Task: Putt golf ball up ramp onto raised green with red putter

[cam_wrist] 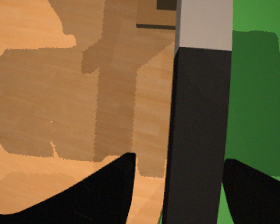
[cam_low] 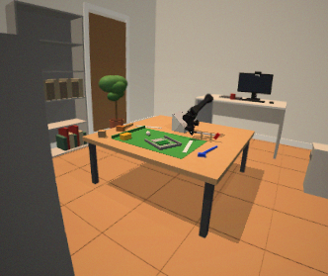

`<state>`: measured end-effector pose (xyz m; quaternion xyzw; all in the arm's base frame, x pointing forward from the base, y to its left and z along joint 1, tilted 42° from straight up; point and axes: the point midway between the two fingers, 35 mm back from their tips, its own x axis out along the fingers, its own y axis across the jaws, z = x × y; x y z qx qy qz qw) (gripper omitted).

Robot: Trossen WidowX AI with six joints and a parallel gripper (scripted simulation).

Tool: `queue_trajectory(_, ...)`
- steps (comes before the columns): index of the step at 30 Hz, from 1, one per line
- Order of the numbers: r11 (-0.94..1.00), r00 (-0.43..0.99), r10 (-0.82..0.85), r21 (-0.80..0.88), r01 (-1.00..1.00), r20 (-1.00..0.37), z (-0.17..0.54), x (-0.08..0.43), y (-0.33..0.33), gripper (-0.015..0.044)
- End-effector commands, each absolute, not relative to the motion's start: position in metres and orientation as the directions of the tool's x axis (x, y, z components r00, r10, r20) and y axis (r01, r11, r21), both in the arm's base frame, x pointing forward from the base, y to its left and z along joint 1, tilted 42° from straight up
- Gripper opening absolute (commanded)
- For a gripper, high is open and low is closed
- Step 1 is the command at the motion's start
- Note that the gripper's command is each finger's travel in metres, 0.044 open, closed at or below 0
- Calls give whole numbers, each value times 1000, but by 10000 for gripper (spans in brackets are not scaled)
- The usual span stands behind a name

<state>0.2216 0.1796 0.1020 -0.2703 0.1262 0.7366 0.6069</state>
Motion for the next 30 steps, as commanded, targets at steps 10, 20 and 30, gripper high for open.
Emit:
queue_trajectory(10, -232, -117, 825, -142, -962, -553, 104, 222, 178, 0)
queue_trajectory(20, -233, -115, 817, -140, -962, -565, 131, 229, 149, 0)
queue_trajectory(30, -232, -118, 821, -138, -963, -558, 170, 228, 117, 0)
